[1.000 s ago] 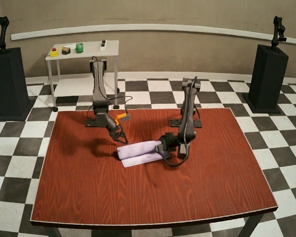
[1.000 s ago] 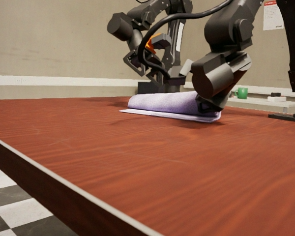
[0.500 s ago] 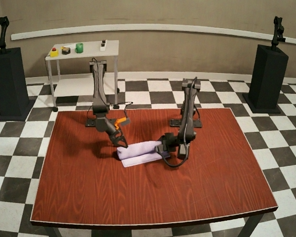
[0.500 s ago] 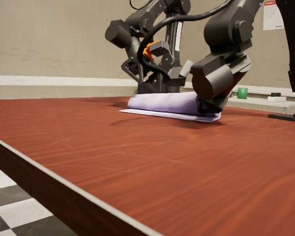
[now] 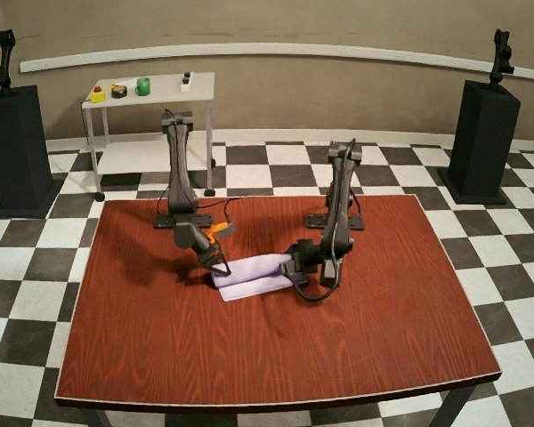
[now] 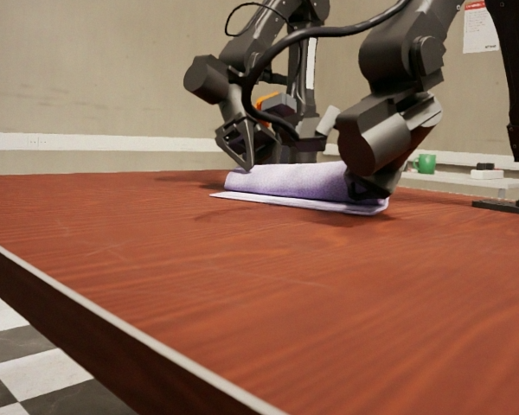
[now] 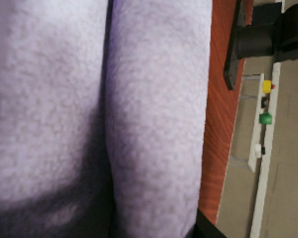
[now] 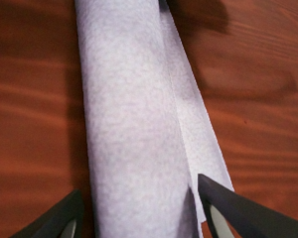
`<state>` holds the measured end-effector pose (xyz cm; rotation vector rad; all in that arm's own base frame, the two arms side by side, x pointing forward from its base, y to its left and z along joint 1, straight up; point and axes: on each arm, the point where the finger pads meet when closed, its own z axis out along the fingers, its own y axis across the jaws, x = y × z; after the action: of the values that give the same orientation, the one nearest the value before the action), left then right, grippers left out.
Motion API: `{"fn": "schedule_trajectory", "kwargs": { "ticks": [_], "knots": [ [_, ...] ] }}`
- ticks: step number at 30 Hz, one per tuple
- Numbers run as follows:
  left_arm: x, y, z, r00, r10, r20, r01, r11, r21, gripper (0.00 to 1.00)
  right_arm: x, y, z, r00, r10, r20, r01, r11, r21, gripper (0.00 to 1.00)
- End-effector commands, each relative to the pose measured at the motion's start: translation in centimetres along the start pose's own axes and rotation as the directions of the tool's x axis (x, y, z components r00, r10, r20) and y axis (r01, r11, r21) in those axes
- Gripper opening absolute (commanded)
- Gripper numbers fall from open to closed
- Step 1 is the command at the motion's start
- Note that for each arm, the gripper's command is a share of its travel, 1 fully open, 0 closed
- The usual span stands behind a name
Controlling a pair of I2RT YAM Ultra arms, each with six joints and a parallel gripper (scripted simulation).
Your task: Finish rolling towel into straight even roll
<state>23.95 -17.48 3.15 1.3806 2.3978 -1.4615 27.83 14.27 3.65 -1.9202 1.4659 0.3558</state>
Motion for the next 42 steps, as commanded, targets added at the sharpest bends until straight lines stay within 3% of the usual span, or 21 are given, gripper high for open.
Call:
{"fn": "schedule_trajectory", "kwargs": {
  "ticks": [1, 4, 6, 8, 18, 26, 38, 40, 42],
  "knots": [
    [-0.72, 0.07, -0.51, 1.000, 0.012, 0.027, -0.012, 1.000, 0.003, 0.38, 0.10, 0.66, 0.36, 1.000, 0.009, 0.017, -0.009, 1.000, -0.007, 0.68],
    [-0.72, 0.07, -0.51, 1.000, 0.012, 0.027, -0.012, 1.000, 0.003, 0.38, 0.10, 0.66, 0.36, 1.000, 0.009, 0.017, -0.009, 1.000, -0.007, 0.55],
    [-0.72, 0.07, -0.51, 1.000, 0.012, 0.027, -0.012, 1.000, 0.003, 0.38, 0.10, 0.66, 0.36, 1.000, 0.009, 0.017, -0.009, 1.000, -0.007, 0.55],
    [-0.72, 0.07, -0.51, 1.000, 0.012, 0.027, -0.012, 1.000, 0.003, 0.38, 0.10, 0.66, 0.36, 1.000, 0.009, 0.017, -0.009, 1.000, -0.007, 0.47],
    [-0.72, 0.07, -0.51, 1.000, 0.012, 0.027, -0.012, 1.000, 0.003, 0.38, 0.10, 0.66, 0.36, 1.000, 0.009, 0.017, -0.009, 1.000, -0.007, 0.38],
    [-0.72, 0.07, -0.51, 1.000, 0.012, 0.027, -0.012, 1.000, 0.003, 0.38, 0.10, 0.66, 0.36, 1.000, 0.009, 0.017, -0.009, 1.000, -0.007, 0.36],
    [-1.17, -0.70, -1.12, 1.000, 0.012, 0.027, -0.012, 1.000, 0.003, 0.76, 0.10, 0.66, 0.36, 1.000, 0.009, 0.017, -0.009, 1.000, -0.007, 0.36],
    [-1.17, -0.70, -1.12, 1.000, 0.012, 0.027, -0.012, 1.000, 0.003, 0.76, 0.10, 0.66, 0.36, 1.000, 0.009, 0.017, -0.009, 1.000, -0.007, 0.36],
    [-1.21, -0.77, -1.18, 1.000, 0.012, 0.027, -0.012, 1.000, 0.003, 0.82, 0.10, 0.66, 0.36, 1.000, 0.009, 0.017, -0.009, 1.000, -0.007, 0.36]
  ]
}}
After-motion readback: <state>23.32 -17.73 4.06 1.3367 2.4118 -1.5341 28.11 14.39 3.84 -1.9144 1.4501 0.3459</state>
